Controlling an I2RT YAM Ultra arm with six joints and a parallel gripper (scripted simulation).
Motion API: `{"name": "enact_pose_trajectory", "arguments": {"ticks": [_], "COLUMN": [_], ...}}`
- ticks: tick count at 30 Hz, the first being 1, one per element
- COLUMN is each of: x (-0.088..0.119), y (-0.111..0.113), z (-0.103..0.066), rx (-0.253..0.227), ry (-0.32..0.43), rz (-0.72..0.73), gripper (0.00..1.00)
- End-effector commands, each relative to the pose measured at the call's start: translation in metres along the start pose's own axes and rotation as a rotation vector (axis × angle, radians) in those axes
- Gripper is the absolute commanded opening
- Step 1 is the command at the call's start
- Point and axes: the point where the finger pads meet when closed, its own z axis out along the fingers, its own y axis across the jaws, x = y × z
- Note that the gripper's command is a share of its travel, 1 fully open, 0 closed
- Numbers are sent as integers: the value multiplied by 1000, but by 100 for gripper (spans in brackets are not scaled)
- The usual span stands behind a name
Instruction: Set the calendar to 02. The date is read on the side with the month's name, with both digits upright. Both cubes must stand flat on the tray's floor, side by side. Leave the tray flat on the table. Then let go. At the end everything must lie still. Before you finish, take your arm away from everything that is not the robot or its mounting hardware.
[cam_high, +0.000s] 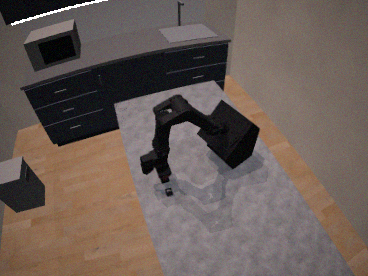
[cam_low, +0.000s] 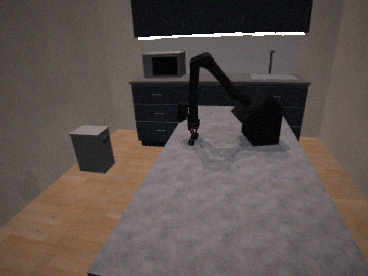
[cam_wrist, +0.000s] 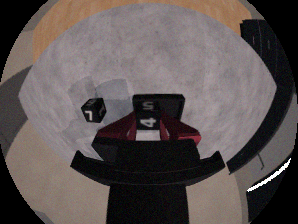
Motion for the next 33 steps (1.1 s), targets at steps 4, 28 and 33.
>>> {"name": "enact_pose_trajectory", "arguments": {"ticks": [4,28,33], "x": [-5,-5,-5], "y": [0,0,0], "z": [-2,-2,-5], "rx": [0,0,0], "ry": [-15,-15,-15], "rz": [-1,-1,-1], "gripper": [27,47,47]}}
